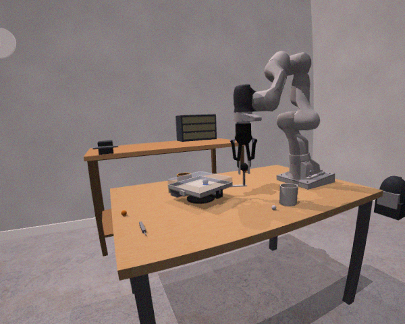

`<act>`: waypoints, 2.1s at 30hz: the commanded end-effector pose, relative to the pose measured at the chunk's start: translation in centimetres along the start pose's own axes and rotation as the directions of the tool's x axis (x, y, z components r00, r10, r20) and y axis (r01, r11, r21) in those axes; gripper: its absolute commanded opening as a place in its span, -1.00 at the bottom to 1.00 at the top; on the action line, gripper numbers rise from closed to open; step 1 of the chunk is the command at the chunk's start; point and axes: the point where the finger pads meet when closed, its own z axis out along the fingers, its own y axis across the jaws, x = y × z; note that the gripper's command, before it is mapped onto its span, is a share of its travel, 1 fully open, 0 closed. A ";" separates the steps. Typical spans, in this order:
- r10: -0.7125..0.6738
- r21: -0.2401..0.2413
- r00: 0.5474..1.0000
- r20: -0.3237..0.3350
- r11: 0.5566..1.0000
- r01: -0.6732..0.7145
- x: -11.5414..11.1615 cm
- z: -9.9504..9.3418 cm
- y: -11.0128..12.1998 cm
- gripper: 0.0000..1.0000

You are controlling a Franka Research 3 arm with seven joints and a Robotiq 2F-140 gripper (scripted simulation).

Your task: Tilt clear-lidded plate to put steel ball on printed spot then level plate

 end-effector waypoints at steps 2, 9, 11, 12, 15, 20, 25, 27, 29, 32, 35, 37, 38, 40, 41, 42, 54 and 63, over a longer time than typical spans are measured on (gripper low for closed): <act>-0.003 -0.005 1.000 -0.002 1.000 0.003 0.0 -0.2 0.2 -1.00; -0.003 -0.005 1.000 -0.002 1.000 0.003 0.0 -0.2 0.2 -1.00; -0.003 -0.005 1.000 -0.002 1.000 0.003 0.0 -0.3 0.2 -1.00; -0.003 -0.005 1.000 -0.002 1.000 0.003 0.0 -0.3 0.2 -1.00; -0.003 -0.005 1.000 -0.002 1.000 0.003 0.0 -0.3 0.2 -1.00; -0.003 -0.005 1.000 -0.002 1.000 0.003 0.1 -0.3 0.2 -1.00; -0.003 -0.005 1.000 -0.002 1.000 0.003 0.1 -0.3 0.3 -1.00; -0.003 -0.005 1.000 -0.002 1.000 0.003 0.1 -0.3 0.3 -1.00; -0.003 -0.005 1.000 -0.002 1.000 0.003 0.2 -0.3 0.2 -1.00; -0.003 -0.005 1.000 -0.002 1.000 0.003 0.2 -0.3 0.2 -1.00; -0.003 -0.005 1.000 -0.002 1.000 0.003 0.2 -0.3 0.2 -1.00; -0.003 -0.005 1.000 -0.002 1.000 0.003 0.2 -0.3 0.2 -1.00; -0.003 -0.005 1.000 -0.002 1.000 0.003 0.3 -0.3 0.2 -1.00; -0.003 -0.005 1.000 -0.002 1.000 0.003 0.3 -0.3 0.2 -1.00; -0.003 -0.005 1.000 -0.002 1.000 0.003 0.3 -0.3 0.2 -1.00; -0.003 -0.005 1.000 -0.002 1.000 0.003 0.3 -0.3 0.2 -1.00; -0.003 -0.005 1.000 -0.002 1.000 0.003 0.4 -0.3 0.2 -1.00; -0.003 -0.005 1.000 -0.002 1.000 0.003 0.5 -0.3 0.3 -1.00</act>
